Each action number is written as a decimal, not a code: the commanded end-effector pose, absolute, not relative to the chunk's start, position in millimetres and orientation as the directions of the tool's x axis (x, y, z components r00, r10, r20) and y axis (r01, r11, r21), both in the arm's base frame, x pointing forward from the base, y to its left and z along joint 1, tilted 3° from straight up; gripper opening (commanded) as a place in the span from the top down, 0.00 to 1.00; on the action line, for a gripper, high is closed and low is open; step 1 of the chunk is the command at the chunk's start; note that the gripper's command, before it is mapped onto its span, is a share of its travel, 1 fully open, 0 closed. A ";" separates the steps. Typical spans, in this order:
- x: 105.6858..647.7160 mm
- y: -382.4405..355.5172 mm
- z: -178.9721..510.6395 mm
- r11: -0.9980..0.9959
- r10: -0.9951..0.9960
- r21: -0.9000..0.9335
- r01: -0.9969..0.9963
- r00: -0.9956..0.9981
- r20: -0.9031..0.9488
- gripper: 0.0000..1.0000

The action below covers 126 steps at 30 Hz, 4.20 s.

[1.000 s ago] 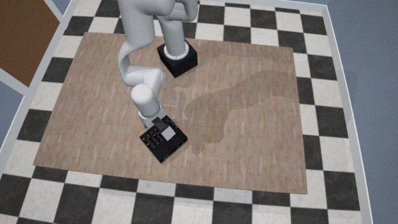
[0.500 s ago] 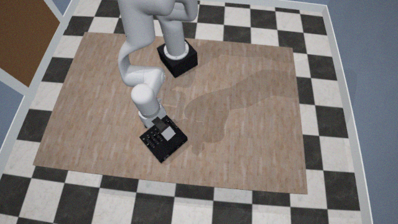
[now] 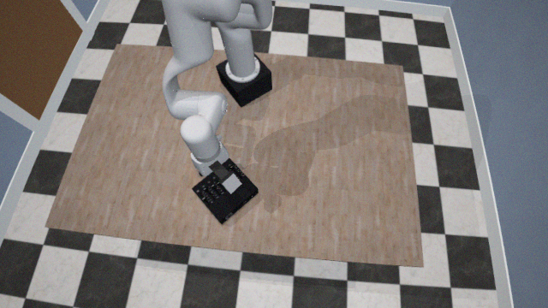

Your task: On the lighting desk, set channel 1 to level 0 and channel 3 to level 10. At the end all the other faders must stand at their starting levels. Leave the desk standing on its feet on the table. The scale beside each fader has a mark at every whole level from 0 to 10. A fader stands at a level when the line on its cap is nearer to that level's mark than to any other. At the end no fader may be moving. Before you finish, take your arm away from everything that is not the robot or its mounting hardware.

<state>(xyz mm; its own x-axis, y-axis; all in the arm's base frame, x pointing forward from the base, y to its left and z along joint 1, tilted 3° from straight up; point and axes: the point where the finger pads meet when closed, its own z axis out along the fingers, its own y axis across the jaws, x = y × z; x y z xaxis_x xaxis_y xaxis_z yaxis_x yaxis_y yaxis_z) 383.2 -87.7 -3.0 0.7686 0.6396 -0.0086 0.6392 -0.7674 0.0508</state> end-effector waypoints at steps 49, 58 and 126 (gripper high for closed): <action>385.6 -87.9 -13.0 -0.767 0.640 0.054 0.639 0.769 -0.006 1.00; 387.0 -86.7 -13.0 -0.767 0.640 0.054 0.639 0.769 -0.006 1.00; 411.4 -66.4 -13.2 -0.767 0.640 0.054 0.639 0.769 -0.006 1.00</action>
